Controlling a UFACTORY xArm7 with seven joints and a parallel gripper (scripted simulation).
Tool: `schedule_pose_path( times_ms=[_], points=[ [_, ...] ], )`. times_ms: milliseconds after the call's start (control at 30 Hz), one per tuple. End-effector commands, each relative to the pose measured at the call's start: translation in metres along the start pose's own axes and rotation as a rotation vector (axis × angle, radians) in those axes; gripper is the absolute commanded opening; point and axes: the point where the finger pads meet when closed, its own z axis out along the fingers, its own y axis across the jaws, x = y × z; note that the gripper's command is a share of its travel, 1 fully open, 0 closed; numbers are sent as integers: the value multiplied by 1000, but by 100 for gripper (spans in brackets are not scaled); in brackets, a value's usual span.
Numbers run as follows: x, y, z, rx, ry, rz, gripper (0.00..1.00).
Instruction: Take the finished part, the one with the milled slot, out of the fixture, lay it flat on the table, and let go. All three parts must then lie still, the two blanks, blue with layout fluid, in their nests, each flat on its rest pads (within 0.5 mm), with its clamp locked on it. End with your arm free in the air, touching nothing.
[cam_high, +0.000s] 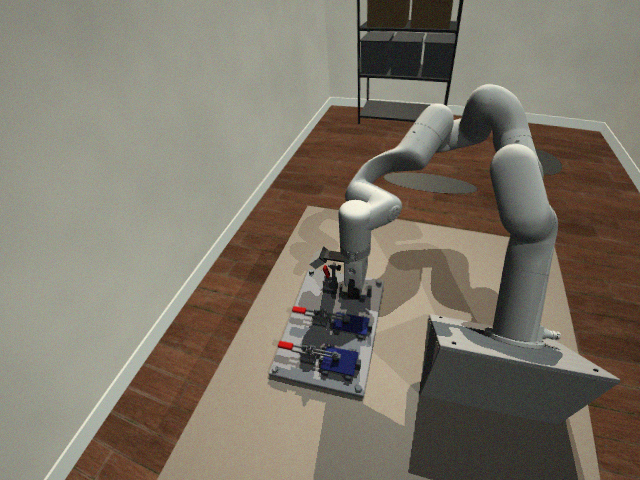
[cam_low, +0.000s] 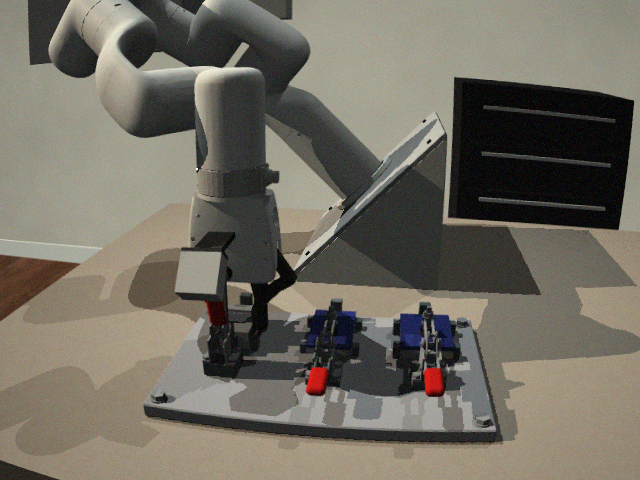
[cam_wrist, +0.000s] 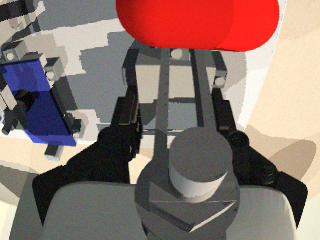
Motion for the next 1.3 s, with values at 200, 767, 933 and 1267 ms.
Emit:
schedule_pose_path(
  times_ms=[200,767,933,1267],
  points=[
    [1,0,-2,1,4,0,0],
    [1,0,-2,1,4,0,0],
    [1,0,-2,1,4,0,0],
    [1,0,-7,1,4,0,0]
  ],
)
